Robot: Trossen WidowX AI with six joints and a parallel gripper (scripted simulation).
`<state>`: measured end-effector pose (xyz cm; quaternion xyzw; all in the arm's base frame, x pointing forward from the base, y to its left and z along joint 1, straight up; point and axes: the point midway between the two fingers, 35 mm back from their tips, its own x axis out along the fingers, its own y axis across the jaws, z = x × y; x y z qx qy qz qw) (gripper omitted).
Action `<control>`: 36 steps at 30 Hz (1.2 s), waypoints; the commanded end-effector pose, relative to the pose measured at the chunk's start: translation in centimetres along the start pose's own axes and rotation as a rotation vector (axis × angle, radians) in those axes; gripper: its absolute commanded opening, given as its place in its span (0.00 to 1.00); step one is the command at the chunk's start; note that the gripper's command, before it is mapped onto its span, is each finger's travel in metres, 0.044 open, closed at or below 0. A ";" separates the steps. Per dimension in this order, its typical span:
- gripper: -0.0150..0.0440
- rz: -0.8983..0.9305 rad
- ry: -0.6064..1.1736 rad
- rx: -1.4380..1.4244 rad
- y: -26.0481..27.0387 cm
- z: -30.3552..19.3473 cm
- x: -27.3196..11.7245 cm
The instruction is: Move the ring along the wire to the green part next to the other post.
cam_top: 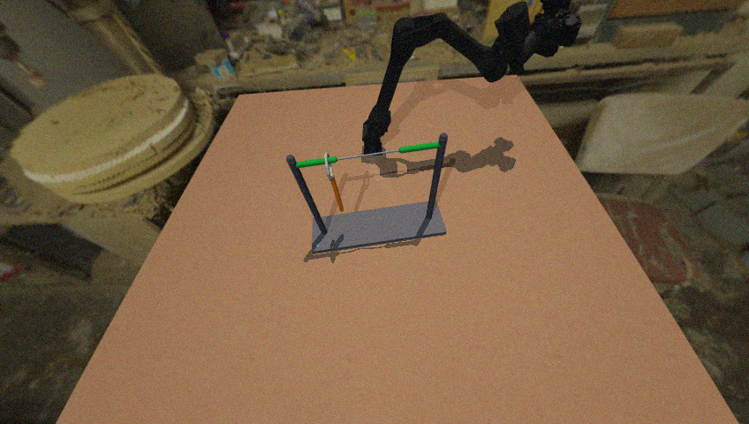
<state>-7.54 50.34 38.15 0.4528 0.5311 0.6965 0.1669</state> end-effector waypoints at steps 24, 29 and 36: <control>0.53 -0.132 -0.785 -0.439 15.6 21.8 -27.5; 0.53 -0.160 -0.939 -0.511 19.0 22.7 -33.6; 0.53 -0.200 -1.157 -0.606 23.7 22.1 -42.2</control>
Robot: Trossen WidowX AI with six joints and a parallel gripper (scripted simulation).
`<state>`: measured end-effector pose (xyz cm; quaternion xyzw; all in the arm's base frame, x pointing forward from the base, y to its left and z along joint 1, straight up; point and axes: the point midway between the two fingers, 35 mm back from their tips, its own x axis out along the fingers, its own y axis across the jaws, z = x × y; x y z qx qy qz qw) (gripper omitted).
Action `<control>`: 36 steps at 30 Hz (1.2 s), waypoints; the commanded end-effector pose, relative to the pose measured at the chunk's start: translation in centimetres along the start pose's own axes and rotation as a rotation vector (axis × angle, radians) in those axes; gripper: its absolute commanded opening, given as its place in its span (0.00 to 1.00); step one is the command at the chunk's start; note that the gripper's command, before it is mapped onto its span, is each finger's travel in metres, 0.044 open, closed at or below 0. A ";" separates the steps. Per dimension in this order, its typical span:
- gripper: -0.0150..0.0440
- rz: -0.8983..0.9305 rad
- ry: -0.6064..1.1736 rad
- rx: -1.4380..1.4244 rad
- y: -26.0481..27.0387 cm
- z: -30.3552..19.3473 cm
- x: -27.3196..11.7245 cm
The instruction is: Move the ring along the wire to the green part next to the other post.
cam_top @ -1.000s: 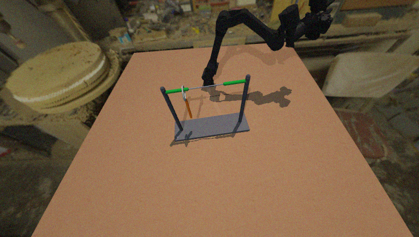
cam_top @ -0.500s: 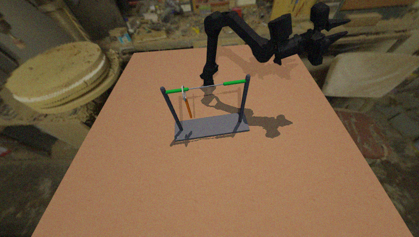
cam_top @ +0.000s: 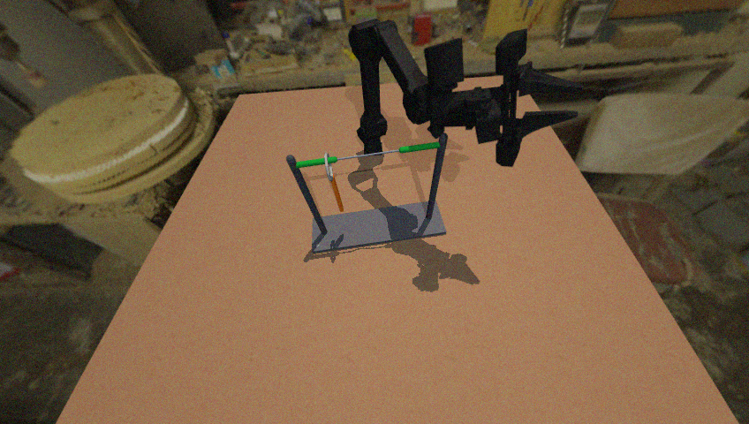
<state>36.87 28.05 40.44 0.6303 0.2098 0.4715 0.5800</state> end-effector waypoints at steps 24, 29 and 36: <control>0.53 -0.307 -0.847 -0.360 3.2 24.8 -26.8; 0.53 -0.390 -0.998 -0.408 3.8 26.8 -33.3; 0.53 -0.512 -1.050 -0.494 3.0 26.9 -38.4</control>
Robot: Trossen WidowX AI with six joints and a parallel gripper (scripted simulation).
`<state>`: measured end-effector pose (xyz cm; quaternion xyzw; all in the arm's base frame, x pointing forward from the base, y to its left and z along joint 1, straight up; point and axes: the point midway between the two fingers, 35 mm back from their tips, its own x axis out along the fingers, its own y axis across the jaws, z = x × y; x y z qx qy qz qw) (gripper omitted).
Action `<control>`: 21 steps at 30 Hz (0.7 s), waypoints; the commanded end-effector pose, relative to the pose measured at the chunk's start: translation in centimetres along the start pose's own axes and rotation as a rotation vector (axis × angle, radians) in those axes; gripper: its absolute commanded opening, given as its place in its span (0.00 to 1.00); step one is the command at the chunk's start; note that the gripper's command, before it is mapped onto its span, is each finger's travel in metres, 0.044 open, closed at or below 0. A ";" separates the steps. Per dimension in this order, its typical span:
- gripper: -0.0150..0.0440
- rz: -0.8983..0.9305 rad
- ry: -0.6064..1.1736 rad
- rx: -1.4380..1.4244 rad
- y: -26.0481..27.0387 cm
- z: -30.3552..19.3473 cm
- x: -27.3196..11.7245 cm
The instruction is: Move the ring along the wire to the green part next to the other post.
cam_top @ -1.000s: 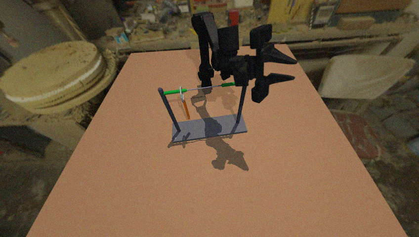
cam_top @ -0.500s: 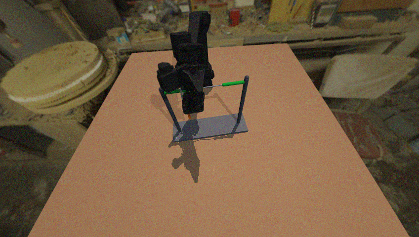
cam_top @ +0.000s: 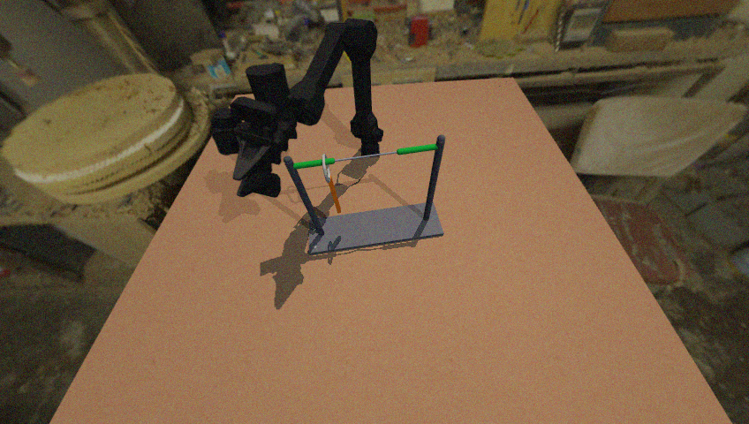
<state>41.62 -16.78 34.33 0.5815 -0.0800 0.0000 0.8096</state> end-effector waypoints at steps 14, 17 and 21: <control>0.53 -0.138 0.097 -0.474 -10.5 0.9 -7.6; 0.53 -0.132 0.149 -0.566 -12.5 -0.4 -9.3; 0.53 -0.111 0.214 -0.682 -14.9 -2.4 -11.7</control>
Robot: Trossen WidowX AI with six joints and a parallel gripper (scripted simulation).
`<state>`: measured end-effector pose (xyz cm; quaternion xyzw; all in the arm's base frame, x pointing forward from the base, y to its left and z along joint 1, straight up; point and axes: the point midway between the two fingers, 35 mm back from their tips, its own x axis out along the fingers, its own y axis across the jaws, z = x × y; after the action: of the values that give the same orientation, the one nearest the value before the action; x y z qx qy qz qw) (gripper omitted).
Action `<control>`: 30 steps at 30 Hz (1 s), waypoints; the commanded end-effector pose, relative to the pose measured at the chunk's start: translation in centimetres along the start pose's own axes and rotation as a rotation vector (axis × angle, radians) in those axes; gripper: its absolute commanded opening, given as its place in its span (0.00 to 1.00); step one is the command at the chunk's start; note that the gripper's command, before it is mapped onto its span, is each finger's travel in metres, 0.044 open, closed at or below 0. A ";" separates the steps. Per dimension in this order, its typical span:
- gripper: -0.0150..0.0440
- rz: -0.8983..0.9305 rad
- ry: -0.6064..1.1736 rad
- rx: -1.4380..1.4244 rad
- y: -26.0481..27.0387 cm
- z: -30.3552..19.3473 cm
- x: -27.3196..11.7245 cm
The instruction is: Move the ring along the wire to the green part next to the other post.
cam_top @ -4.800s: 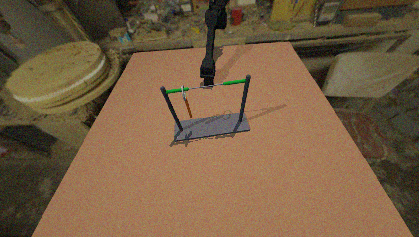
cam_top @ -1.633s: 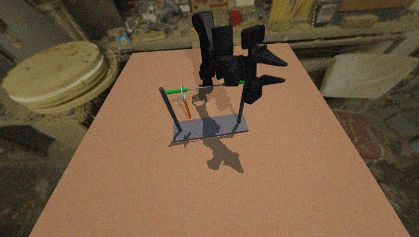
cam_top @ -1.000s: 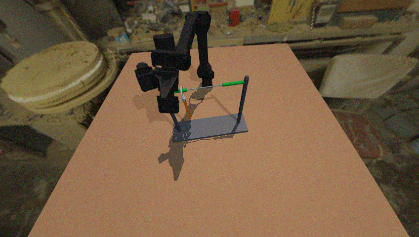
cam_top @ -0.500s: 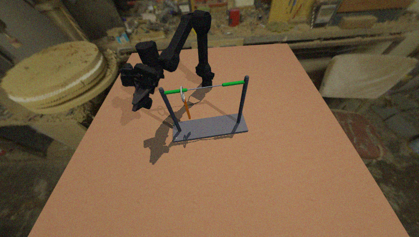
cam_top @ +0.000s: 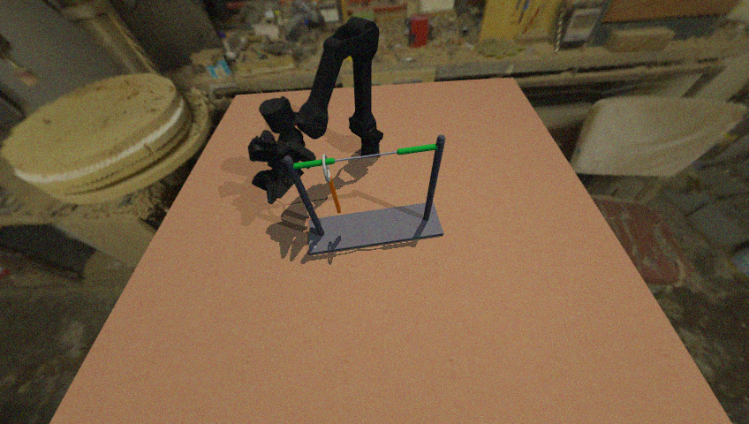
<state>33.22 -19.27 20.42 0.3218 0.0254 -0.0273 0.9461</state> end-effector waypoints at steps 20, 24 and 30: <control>0.53 0.227 0.141 -0.568 0.7 -15.8 -10.4; 0.53 0.226 0.141 -0.570 0.7 -15.8 -10.3; 0.53 0.193 0.128 -0.620 1.7 -14.7 -8.4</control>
<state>23.47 -8.72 9.47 0.0351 0.0652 0.0998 0.9922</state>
